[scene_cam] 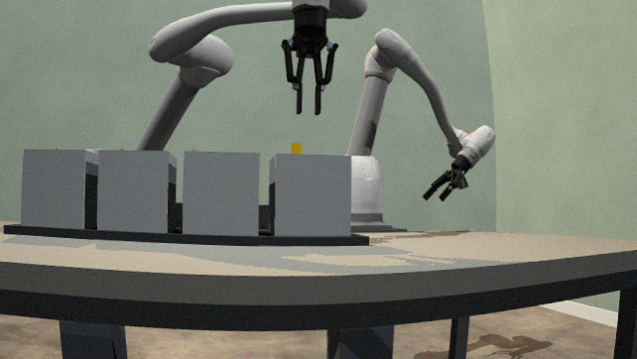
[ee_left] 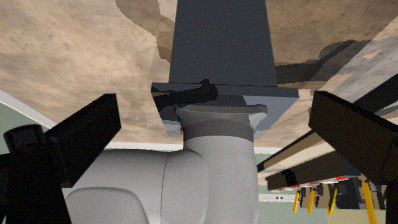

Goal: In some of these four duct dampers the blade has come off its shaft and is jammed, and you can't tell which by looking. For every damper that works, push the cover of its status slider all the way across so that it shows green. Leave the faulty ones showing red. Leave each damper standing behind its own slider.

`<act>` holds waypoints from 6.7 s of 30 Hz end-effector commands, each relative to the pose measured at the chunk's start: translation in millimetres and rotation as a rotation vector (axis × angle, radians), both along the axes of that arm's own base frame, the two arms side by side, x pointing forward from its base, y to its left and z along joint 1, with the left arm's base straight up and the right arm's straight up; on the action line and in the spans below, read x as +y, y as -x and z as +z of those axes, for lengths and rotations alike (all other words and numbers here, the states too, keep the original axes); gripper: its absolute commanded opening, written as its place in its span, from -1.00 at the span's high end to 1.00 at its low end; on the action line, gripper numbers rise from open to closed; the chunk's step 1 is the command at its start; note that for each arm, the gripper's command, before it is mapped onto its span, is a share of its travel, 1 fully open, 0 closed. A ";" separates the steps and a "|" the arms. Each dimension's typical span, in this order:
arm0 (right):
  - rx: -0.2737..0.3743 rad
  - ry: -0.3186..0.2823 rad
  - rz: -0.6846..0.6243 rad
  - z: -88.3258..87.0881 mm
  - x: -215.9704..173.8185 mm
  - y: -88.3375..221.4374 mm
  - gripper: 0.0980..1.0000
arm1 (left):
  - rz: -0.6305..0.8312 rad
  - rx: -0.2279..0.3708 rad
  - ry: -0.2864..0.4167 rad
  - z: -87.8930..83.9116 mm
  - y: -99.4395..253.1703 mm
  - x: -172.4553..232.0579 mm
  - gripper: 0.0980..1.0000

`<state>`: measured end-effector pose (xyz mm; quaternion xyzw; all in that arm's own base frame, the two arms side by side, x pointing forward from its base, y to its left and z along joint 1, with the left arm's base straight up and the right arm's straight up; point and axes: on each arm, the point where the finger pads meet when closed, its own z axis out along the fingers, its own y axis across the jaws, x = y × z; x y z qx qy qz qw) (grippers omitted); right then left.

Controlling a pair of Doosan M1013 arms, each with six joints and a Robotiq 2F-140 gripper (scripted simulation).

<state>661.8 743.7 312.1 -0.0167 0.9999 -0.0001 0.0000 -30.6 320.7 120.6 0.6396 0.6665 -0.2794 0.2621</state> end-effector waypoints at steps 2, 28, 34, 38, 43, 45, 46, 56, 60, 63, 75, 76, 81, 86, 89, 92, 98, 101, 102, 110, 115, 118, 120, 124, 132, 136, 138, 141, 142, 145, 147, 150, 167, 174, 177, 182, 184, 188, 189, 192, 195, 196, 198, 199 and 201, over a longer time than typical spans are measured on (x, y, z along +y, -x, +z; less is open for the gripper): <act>-0.001 -0.002 0.000 1.7 0.0 0.1 0.55 | 0.000 0.000 -0.001 0.3 0.1 0.3 -1.00; -0.001 -0.002 0.000 1.7 0.0 0.1 0.55 | 0.000 0.000 -0.001 0.3 0.1 0.3 -1.00; -0.001 -0.002 0.000 1.7 0.0 0.1 0.55 | 0.000 0.000 -0.001 0.3 0.1 0.3 -1.00; -0.001 -0.002 0.000 1.7 0.0 0.1 0.55 | 0.000 0.000 -0.001 0.3 0.1 0.3 -1.00; -0.001 -0.002 0.000 1.7 0.0 0.1 0.55 | 0.000 0.000 -0.001 0.3 0.1 0.3 -1.00; -0.001 -0.002 0.000 1.7 0.0 0.1 0.55 | 0.000 0.000 -0.001 0.3 0.1 0.3 -1.00; -0.001 -0.002 0.000 1.7 0.0 0.1 0.55 | 0.000 0.000 -0.001 0.3 0.1 0.3 -1.00; -0.001 -0.002 0.000 1.7 0.0 0.1 0.55 | 0.000 0.000 -0.001 0.3 0.1 0.3 -1.00; -0.001 -0.002 0.000 1.7 0.0 0.1 0.55 | 0.000 0.000 -0.001 0.3 0.1 0.3 -1.00; -0.001 -0.002 0.000 1.7 0.0 0.1 0.55 | 0.000 0.000 -0.001 0.3 0.1 0.3 -1.00; 0.002 -0.070 -0.001 -17.6 -16.5 101.7 0.55 | 0.000 0.000 -0.001 0.3 0.1 0.3 -1.00; 0.002 -0.076 -0.001 -19.3 -18.1 110.0 0.55 | 0.000 0.000 -0.001 0.3 0.1 0.3 -1.00; 0.002 -0.078 -0.001 -19.9 -18.6 112.8 0.55 | 0.000 0.000 -0.001 0.3 0.1 0.3 -1.00; 0.002 -0.078 -0.001 -19.9 -18.6 112.8 0.55 | 0.000 0.000 -0.001 0.3 0.1 0.3 -1.00; 0.002 -0.078 -0.001 -19.9 -18.6 112.8 0.55 | 0.000 0.000 -0.001 0.3 0.1 0.3 -1.00; 0.002 -0.078 -0.001 -19.9 -18.6 112.8 0.55 | 0.000 0.000 -0.001 0.3 0.1 0.3 -1.00; 0.002 -0.078 -0.001 -20.5 -18.6 112.8 0.55 | 0.000 0.000 -0.001 0.3 0.1 0.3 -1.00; 0.002 -0.078 -0.001 -21.9 -18.5 112.8 0.55 | 0.000 0.000 -0.001 0.3 0.1 0.3 -1.00; 0.002 -0.078 0.000 -22.5 -18.4 112.8 0.55 | 0.000 0.000 -0.001 0.3 0.1 0.3 -1.00; 0.002 -0.078 0.000 -29.5 -17.8 112.8 0.55 | 0.000 0.000 -0.001 0.3 0.1 0.3 -1.00; 0.002 -0.078 0.000 -39.2 -17.0 112.9 0.55 | 0.000 0.000 -0.001 0.3 0.1 0.3 -1.00; 0.002 -0.078 0.000 -46.3 -16.3 112.9 0.55 | 0.000 0.000 -0.001 0.3 0.1 0.3 -1.00; 0.002 -0.078 0.000 -51.4 -15.9 112.9 0.55 | 0.000 0.000 -0.001 0.3 0.1 0.3 -1.00; 0.002 -0.078 0.000 -56.7 -15.4 113.0 0.55 | 0.000 0.000 -0.001 0.3 0.1 0.3 -1.00; 0.002 -0.078 0.000 -78.2 -13.6 113.1 0.55 | 0.000 0.000 -0.001 0.3 0.1 0.3 -1.00; 0.002 -0.078 0.000 -87.8 -12.7 113.1 0.55 | 0.000 0.000 -0.001 0.3 0.1 0.3 -1.00; 0.002 -0.078 0.000 -90.0 -12.6 113.2 0.55 | 0.000 0.000 -0.001 0.3 0.1 0.3 -1.00; 0.002 -0.078 0.000 -93.9 -12.2 113.2 0.55 | 0.000 0.000 -0.001 0.3 0.1 0.3 -1.00; 0.002 -0.078 0.000 -95.7 -12.1 113.2 0.55 | 0.000 0.000 -0.001 0.3 0.1 0.3 -1.00; 0.002 -0.078 0.000 -100.2 -11.7 113.2 0.55 | 0.000 0.000 -0.001 0.3 0.1 0.3 -1.00; 0.002 -0.078 0.000 -102.6 -11.5 113.2 0.55 | 0.000 0.000 -0.001 0.3 0.1 0.3 -1.00; 0.002 -0.078 0.000 -105.0 -11.3 113.2 0.55 | 0.000 0.000 -0.001 0.3 0.1 0.3 -1.00; 0.002 -0.078 0.000 -106.7 -11.1 113.3 0.55 | 0.000 0.000 -0.001 0.3 0.1 0.3 -1.00; 0.002 -0.078 0.000 -106.7 -11.1 113.3 0.55 | 0.000 0.000 -0.001 0.3 0.1 0.3 -1.00; 0.002 -0.078 0.000 -106.7 -11.1 113.3 0.55 | 0.000 0.000 -0.001 0.3 0.1 0.3 -1.00; 0.002 -0.078 0.000 -106.7 -11.1 113.3 0.55 | 0.000 0.000 -0.001 0.3 0.1 0.3 -1.00; 0.002 -0.078 0.000 -106.7 -11.1 113.3 0.55 | 0.000 0.000 -0.001 0.3 0.1 0.3 -1.00; 0.002 -0.078 0.000 -106.7 -11.1 113.3 0.55 | 0.000 0.000 -0.001 0.3 0.1 0.3 -1.00; 0.002 -0.078 0.000 -106.7 -11.1 113.3 0.55 | 0.000 0.000 -0.001 0.3 0.1 0.3 -1.00; 0.002 -0.078 0.000 -106.7 -11.1 113.3 0.55 | 0.000 0.000 -0.001 0.3 0.1 0.3 -1.00; 0.002 -0.078 0.000 -106.7 -11.1 113.3 0.78 | 0.000 0.000 -0.001 0.3 0.1 0.3 -1.00; 0.002 -0.078 0.000 -106.7 -11.1 113.3 0.78 | 0.000 0.000 -0.001 0.3 0.1 0.3 -1.00; 0.002 -0.078 0.000 -106.7 -11.1 113.3 0.78 | 0.000 0.000 -0.001 0.3 0.1 0.3 -1.00; 0.002 -0.078 0.000 -106.7 -11.1 113.3 0.78 | 0.000 0.000 -0.001 0.3 0.1 0.3 -1.00; 0.002 -0.078 0.000 -106.7 -11.1 113.3 0.78 | 0.000 0.000 -0.001 0.3 0.1 0.3 -1.00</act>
